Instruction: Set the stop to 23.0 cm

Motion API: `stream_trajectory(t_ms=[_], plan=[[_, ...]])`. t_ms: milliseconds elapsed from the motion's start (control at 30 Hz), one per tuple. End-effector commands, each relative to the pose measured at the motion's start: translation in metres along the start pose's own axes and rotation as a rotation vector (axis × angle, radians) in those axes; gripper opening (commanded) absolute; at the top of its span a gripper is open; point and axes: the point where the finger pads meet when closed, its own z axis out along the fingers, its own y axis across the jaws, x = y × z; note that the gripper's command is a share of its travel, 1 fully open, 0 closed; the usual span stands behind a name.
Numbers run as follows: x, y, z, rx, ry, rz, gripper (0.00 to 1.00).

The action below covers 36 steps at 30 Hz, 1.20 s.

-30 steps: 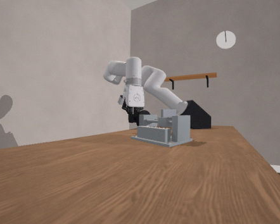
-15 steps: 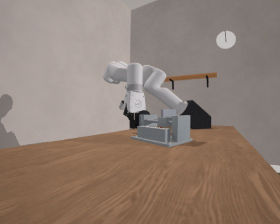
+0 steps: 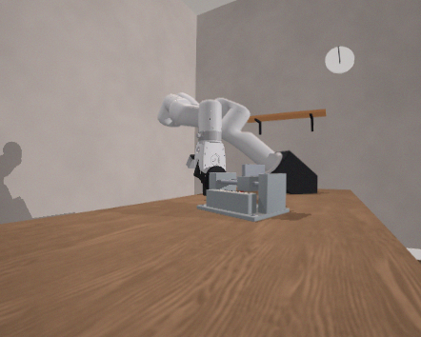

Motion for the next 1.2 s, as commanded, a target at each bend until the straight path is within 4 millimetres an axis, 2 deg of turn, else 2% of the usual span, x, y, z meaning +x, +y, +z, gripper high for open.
stream_trajectory(t_ms=[0,567,933,1167], plan=[[0.000,0.012,-0.005,0.000,-0.001,-0.001,0.06],[0.000,0.026,-0.030,0.000,-0.001,-0.001,0.06],[0.000,0.023,-0.047,0.000,-0.001,-0.001,0.06],[0.000,0.010,-0.060,0.000,-0.001,-0.001,0.06]])
